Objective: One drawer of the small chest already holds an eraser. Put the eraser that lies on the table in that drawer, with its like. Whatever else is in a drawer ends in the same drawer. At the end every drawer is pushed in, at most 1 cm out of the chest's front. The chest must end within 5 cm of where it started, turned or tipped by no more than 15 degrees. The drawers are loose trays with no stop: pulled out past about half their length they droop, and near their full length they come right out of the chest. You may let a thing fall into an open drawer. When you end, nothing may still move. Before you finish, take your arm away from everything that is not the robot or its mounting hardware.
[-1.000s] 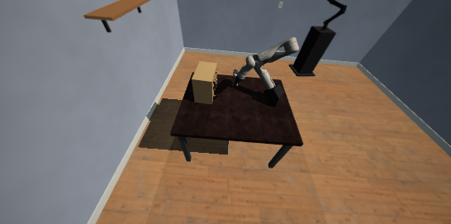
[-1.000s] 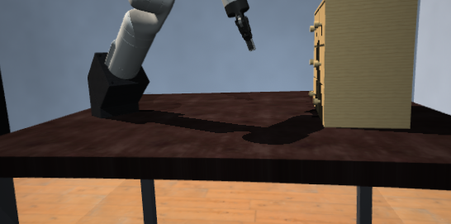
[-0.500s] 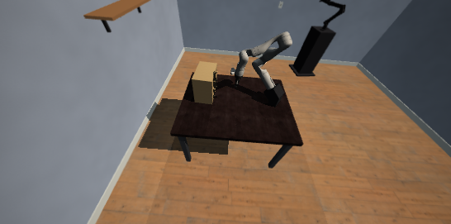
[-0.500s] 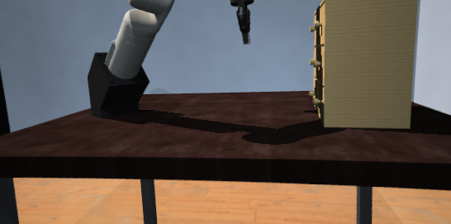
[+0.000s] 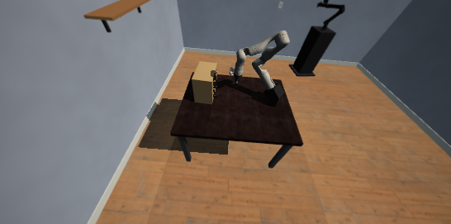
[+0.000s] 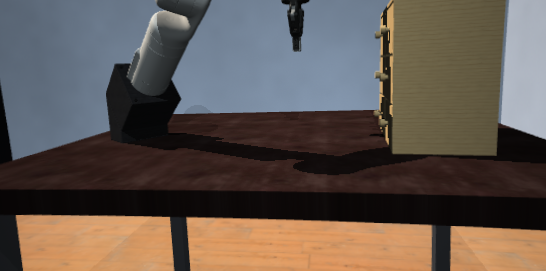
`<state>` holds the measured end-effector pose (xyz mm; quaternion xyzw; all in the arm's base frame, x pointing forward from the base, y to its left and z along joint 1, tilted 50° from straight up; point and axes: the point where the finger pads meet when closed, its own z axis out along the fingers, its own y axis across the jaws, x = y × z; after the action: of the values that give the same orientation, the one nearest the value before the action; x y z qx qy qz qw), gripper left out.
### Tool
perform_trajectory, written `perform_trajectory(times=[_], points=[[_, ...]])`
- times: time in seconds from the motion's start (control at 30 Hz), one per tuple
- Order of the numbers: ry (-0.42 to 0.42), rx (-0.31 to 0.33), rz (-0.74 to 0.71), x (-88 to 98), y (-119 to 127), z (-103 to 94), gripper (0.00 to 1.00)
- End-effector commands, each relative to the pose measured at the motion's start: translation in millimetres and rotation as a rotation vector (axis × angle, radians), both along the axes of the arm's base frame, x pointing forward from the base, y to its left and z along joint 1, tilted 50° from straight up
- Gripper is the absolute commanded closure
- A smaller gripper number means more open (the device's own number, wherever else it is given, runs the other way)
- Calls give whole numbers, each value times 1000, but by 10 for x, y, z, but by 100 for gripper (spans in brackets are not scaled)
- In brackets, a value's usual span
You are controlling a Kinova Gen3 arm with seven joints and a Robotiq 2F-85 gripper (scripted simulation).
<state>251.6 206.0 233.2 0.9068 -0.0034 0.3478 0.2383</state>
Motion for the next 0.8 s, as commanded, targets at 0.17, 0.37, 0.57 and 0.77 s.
perform_trajectory(times=[0.17, 0.37, 0.57, 0.77], points=[[1, 2, 0, 2, 3, 3, 100], [1, 2, 0, 2, 3, 3, 100], [1, 2, 0, 2, 3, 3, 100], [1, 2, 0, 2, 3, 3, 0]])
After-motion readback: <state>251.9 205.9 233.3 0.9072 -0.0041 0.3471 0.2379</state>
